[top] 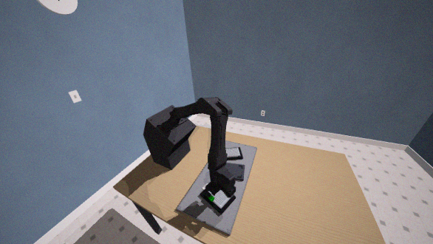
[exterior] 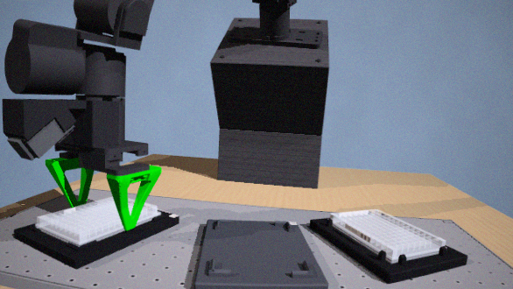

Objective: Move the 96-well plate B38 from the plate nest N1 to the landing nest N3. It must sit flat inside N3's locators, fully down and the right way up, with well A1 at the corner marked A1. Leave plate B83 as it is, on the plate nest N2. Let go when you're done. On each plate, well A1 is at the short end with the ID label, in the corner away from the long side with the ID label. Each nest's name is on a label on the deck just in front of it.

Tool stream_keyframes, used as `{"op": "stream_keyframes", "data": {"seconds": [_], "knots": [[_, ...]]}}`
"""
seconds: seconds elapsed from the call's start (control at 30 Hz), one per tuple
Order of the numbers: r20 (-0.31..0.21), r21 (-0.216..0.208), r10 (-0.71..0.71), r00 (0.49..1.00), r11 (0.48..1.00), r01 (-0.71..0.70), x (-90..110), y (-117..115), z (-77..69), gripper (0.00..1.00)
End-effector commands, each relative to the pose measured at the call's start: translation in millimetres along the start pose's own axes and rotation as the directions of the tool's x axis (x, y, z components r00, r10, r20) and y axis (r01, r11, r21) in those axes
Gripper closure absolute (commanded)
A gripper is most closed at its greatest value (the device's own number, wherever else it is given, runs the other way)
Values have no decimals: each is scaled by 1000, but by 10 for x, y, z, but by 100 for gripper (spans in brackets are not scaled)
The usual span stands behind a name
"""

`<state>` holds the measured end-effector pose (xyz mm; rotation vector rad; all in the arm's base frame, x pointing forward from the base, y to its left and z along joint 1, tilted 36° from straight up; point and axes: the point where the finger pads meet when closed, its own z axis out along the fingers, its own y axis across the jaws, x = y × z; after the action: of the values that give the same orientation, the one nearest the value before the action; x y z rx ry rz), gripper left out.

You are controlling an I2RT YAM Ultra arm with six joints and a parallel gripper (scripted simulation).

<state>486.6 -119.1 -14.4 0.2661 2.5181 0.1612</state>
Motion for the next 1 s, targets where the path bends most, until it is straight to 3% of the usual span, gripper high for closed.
{"op": "stream_keyframes", "data": {"seconds": [0.0,0.37,0.4,0.97], "knots": [[16,3,0,1000,1000,0,-51,-13,-13,0],[16,3,0,1000,1000,0,-51,-13,-13,0],[16,3,0,1000,1000,0,-51,-13,-13,100],[16,3,0,1000,1000,0,-51,-13,-13,100]]}}
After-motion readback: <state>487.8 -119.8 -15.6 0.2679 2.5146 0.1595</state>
